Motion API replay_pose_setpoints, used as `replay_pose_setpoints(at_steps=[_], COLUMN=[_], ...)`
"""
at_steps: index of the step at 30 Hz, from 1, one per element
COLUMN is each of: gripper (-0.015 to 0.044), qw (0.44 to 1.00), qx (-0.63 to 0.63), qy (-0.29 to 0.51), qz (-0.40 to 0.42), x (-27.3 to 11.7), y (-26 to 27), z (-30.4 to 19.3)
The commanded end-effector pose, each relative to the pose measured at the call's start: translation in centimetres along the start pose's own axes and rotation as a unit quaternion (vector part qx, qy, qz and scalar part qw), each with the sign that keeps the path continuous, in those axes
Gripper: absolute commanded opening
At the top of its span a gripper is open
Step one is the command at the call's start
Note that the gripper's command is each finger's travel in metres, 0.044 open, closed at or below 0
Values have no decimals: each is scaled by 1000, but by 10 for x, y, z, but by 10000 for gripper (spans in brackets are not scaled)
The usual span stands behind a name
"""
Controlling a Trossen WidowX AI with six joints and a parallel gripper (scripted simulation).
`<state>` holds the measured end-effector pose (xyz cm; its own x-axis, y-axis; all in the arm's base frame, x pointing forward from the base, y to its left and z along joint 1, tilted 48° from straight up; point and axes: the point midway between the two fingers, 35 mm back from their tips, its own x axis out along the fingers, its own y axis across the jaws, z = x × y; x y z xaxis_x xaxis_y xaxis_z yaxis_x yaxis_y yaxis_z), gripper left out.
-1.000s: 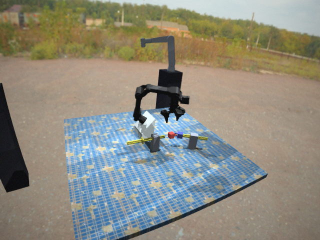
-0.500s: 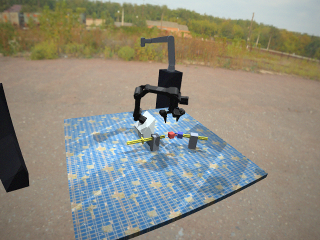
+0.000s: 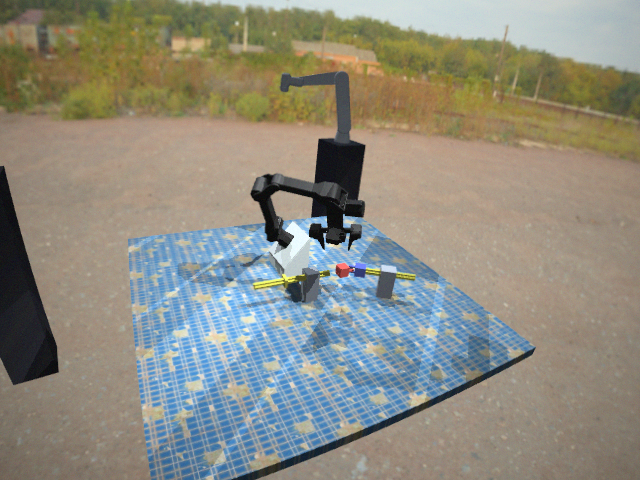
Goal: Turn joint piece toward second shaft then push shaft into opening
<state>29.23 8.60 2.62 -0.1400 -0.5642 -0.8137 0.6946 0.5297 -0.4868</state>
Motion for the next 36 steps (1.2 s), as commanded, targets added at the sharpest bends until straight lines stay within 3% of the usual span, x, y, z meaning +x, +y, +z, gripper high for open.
replay_pose_setpoints(at_steps=[1, 13, 26, 36], gripper=[440, 440, 440, 440], qw=[998, 963, 882, 877], qx=[61, 254, 445, 455], qy=[14, 62, 117, 120], qz=[20, 63, 100, 101], x=[0, 10, 21, 21], y=[-7, -28, -49, -51], z=[5, 19, 31, 31])
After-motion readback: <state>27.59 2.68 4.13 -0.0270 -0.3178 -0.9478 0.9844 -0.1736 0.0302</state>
